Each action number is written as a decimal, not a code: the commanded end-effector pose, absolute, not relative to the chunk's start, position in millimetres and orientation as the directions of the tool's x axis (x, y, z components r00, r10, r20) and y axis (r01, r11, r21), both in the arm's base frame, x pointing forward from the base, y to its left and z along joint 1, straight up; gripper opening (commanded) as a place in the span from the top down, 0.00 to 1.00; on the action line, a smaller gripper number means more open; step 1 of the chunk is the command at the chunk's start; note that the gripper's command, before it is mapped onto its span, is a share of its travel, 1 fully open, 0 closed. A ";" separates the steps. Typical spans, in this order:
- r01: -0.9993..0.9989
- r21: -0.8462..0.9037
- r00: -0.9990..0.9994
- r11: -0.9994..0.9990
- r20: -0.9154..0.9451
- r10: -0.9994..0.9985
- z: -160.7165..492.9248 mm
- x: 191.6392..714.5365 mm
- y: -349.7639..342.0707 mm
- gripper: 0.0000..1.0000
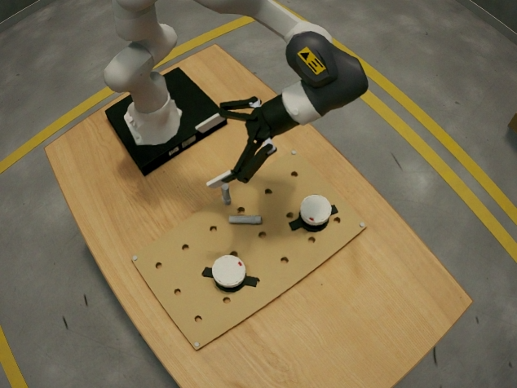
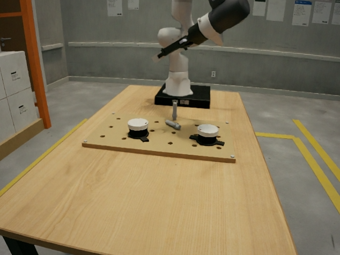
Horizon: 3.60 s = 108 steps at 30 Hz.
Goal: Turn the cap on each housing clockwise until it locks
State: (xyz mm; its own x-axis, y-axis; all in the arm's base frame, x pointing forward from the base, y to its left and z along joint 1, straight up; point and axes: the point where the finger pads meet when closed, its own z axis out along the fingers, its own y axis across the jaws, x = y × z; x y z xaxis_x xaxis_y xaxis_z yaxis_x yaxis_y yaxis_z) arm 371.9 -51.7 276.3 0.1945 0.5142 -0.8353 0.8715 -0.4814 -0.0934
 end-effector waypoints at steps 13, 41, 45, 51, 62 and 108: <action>0.872 -0.093 0.195 -0.481 -0.835 0.514 276.4 372.0 -51.7 0.00; 0.611 0.119 0.713 -0.783 -0.511 0.479 195.5 343.9 -35.4 0.00; 0.519 0.132 0.799 -0.845 -0.426 0.424 183.6 341.7 -29.0 0.00; 0.417 0.132 0.871 -0.899 -0.340 0.354 173.4 340.8 -22.6 0.00; 0.118 0.077 0.986 -0.990 -0.123 0.108 154.8 344.0 -7.9 0.00; -0.089 0.000 0.996 -0.996 0.000 -0.089 142.9 349.1 -1.9 0.00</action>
State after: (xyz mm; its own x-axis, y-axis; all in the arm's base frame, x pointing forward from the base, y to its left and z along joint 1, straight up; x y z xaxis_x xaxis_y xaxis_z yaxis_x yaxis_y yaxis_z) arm 349.2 -2.3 146.5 0.9969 -0.0784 -0.0008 -0.0784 -0.9969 0.0016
